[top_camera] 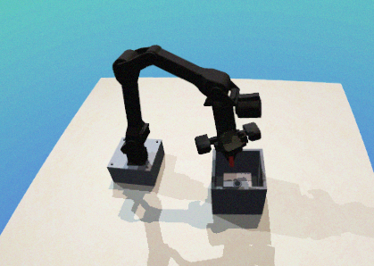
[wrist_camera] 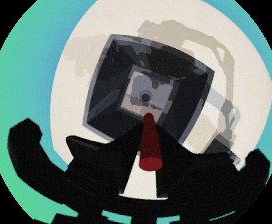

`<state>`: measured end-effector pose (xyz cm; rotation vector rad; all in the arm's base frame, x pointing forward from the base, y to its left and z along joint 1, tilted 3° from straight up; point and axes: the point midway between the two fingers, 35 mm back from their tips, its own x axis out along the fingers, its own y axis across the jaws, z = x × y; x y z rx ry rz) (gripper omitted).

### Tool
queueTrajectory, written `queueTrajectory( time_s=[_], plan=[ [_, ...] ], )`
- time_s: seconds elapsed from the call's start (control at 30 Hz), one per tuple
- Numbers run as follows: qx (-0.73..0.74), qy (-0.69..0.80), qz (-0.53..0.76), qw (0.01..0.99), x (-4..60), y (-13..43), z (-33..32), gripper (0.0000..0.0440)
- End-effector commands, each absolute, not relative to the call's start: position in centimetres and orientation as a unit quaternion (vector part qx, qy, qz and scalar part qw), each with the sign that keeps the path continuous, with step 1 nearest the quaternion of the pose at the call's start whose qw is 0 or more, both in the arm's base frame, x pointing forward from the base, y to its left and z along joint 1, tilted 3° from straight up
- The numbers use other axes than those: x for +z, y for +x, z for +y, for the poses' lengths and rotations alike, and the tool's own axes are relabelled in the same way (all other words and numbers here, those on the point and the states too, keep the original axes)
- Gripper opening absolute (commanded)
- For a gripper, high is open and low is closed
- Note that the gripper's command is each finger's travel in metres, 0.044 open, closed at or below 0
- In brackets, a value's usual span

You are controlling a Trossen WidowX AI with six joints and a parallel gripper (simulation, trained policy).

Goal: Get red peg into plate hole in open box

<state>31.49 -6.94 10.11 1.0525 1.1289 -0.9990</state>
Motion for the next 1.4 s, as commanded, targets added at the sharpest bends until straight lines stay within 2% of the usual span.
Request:
queueTrajectory(
  time_s=[0.0, 0.87, 0.93, 1.1, 1.2, 1.37],
  plan=[
    [-0.43, 0.454, 0.497, 0.602, 8.8, 31.7, -7.3, 0.0],
    [-0.408, 0.429, 0.527, 0.61, 3.3, 33.6, -9.0, 0.0003],
    [-0.409, 0.424, 0.531, 0.609, 3.1, 33.7, -9.1, 0.0024],
    [-0.41, 0.416, 0.543, 0.603, 2.4, 33.6, -9.1, 0.012],
    [-0.403, 0.423, 0.549, 0.597, 2.5, 33.8, -8.8, 0.0133],
    [-0.388, 0.44, 0.554, 0.59, 3.5, 34.2, -9.2, 0.0178]
  ],
)
